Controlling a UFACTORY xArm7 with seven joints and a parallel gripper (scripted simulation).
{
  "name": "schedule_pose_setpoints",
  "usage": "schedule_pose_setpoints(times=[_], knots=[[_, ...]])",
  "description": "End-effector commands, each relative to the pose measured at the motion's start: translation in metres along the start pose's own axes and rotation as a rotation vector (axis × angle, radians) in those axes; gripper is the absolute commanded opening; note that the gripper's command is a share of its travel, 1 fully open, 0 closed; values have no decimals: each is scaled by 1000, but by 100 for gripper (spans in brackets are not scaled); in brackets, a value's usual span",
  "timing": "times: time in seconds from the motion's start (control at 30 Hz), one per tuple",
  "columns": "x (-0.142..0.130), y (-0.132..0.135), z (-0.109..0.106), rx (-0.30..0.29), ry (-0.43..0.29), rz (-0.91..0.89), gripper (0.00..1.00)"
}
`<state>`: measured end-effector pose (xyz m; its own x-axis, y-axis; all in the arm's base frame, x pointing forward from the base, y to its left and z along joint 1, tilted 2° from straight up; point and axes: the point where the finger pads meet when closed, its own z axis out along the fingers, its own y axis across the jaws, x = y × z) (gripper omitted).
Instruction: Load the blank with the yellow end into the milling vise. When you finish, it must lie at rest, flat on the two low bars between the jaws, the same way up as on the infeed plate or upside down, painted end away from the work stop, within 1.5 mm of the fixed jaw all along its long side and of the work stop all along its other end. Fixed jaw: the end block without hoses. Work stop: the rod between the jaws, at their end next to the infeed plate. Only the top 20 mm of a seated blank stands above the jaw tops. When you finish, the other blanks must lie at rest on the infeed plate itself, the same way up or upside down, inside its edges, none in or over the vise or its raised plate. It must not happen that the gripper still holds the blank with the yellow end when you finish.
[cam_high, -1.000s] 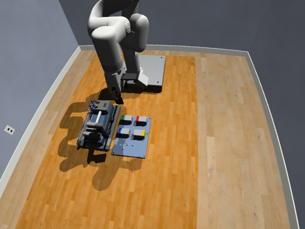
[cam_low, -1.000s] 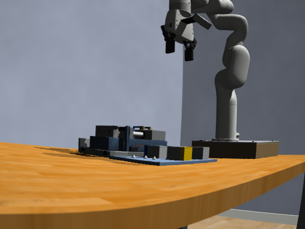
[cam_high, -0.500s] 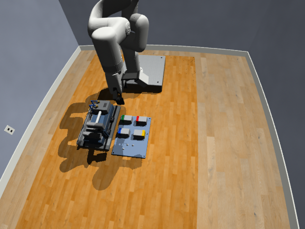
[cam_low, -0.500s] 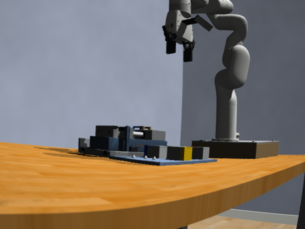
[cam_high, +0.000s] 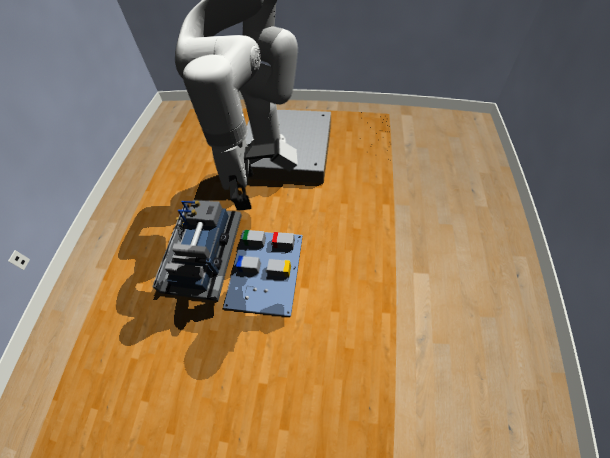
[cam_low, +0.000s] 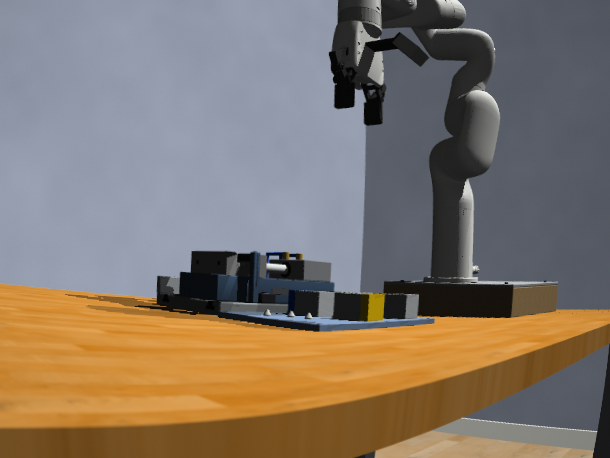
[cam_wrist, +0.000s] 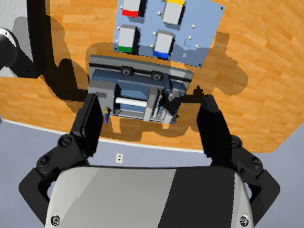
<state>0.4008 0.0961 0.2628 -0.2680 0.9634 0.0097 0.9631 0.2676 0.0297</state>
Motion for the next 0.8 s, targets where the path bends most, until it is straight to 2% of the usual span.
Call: schedule_pose_setpoints(times=[0.0, 0.13, 0.37, 0.4, 0.77], knots=[[0, 1, -2, -4, -1, 95, 100], [0, 1, -3, -4, -1, 186, 100], [0, 1, -3, -4, -1, 186, 100], [0, 1, -3, -4, 0, 184, 67], [0, 1, -3, -4, 0, 184, 67]])
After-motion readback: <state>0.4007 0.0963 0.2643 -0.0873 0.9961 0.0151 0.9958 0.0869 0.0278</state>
